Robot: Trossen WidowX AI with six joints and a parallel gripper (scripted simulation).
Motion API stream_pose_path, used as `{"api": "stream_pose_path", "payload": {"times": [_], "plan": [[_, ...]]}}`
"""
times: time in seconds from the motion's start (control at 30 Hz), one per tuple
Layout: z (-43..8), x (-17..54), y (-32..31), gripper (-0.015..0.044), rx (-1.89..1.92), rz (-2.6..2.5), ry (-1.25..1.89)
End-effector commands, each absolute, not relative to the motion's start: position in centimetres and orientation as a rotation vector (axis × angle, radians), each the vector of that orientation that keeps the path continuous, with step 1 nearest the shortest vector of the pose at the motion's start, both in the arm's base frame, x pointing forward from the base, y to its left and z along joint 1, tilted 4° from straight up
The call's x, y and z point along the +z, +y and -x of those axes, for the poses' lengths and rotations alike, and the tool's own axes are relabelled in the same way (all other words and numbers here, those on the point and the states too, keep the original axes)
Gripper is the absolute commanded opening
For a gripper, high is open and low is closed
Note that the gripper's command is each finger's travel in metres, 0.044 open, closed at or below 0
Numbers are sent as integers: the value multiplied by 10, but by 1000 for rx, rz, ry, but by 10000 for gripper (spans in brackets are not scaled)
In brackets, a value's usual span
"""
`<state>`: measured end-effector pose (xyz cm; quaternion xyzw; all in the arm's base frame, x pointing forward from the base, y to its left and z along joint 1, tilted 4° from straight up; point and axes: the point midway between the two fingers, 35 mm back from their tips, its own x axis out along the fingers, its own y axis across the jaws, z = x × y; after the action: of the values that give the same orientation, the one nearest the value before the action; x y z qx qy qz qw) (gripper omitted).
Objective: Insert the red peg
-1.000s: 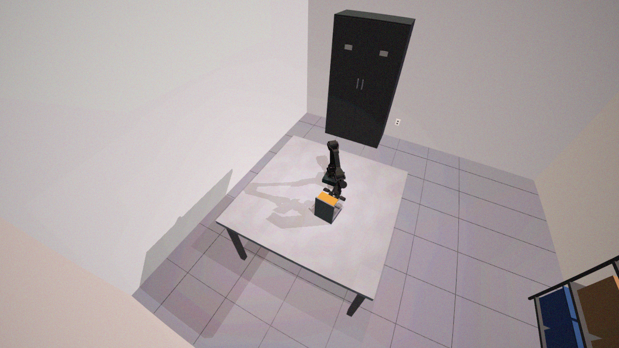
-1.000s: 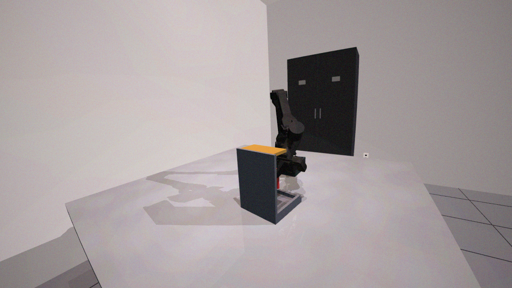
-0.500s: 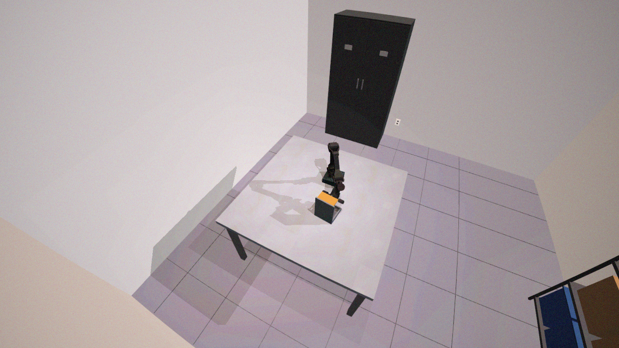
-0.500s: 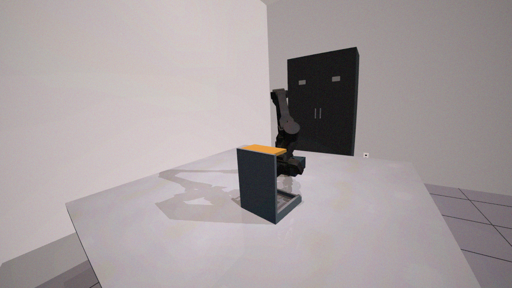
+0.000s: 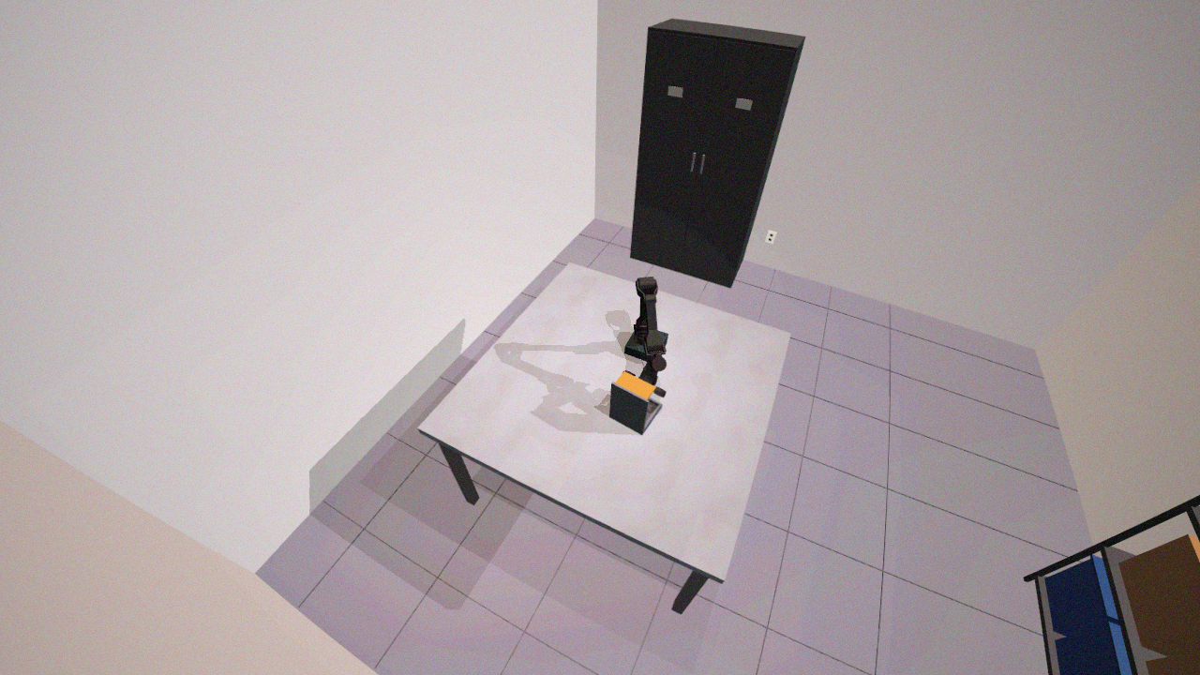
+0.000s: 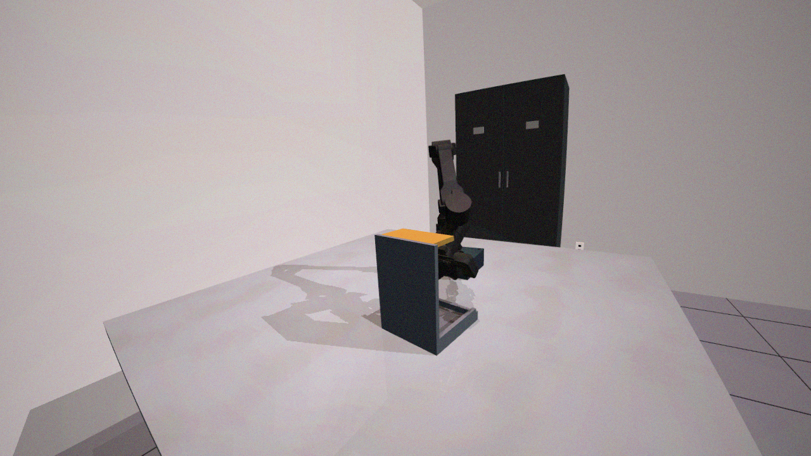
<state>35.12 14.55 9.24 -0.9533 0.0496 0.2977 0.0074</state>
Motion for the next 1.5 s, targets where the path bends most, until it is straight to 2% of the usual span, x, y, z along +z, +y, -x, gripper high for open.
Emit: {"api": "stream_pose_path", "payload": {"times": [0.0,1.47], "plan": [[-355,92,146,0,937,2983,147],[-381,95,146,0,934,2984,147]]}}
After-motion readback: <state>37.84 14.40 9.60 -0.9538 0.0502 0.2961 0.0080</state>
